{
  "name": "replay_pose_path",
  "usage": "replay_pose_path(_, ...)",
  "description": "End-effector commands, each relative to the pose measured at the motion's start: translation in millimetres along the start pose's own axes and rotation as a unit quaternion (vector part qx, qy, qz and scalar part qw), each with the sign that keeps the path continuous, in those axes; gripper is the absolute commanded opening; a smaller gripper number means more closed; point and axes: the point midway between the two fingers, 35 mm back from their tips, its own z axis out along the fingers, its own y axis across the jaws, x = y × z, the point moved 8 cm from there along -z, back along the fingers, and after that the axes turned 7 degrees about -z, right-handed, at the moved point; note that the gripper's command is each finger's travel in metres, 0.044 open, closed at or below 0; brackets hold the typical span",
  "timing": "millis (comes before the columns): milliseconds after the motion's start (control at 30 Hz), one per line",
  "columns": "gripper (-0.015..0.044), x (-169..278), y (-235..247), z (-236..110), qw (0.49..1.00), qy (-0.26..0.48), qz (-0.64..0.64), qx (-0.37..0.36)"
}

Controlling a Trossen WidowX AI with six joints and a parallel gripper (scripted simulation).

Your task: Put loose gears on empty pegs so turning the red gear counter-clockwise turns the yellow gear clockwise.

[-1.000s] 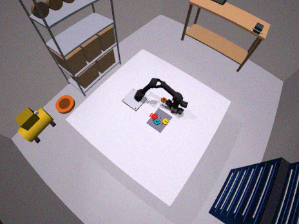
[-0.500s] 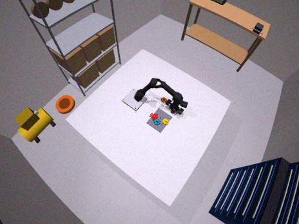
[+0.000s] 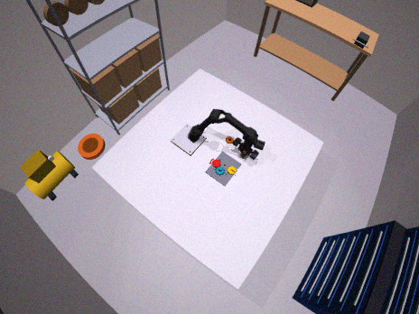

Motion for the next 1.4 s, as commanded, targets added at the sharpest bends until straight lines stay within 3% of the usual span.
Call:
replay_pose_path(0, 0.0, 0.0, -1.7, -10.2, 1.0, 0.002, -0.002, 0.003)
replay_pose_path(1367, 0.0, 0.6, 5.2, -100.1, 1.0, 0.002, -0.002, 0.003)
